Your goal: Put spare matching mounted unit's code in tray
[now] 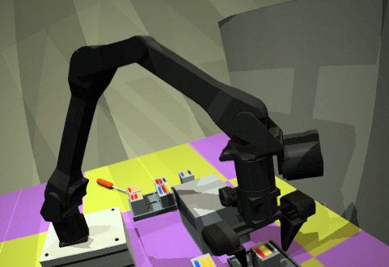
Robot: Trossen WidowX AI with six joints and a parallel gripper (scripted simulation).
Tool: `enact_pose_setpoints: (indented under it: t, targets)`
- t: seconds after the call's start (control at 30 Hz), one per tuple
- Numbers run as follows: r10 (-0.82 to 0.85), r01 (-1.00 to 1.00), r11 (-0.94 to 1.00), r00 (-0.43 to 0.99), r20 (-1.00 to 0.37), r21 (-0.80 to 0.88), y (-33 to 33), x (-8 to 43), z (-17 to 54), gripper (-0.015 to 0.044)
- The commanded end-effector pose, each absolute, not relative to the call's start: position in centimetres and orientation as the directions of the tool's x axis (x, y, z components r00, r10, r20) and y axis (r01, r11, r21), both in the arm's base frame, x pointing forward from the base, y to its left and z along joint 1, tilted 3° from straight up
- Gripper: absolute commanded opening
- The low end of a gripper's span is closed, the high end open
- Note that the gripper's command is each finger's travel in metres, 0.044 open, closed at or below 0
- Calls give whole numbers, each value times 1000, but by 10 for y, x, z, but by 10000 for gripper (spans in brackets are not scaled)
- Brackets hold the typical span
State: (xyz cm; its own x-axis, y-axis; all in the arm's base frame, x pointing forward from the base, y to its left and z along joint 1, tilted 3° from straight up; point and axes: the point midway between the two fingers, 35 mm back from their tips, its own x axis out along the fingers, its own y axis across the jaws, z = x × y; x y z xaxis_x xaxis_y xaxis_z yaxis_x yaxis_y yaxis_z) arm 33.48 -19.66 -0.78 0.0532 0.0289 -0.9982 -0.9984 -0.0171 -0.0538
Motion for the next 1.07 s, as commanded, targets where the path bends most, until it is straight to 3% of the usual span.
enact_pose_setpoints:
  t: [0.0,0.23,1.03]
  targets:
    - [29,-998,-17,54,-998,-54,-198,336,4,440]
    - [34,-998,-14,53,-998,-54,-199,329,99,440]
    - [14,-997,-12,76,-997,-76,-202,332,98,440]
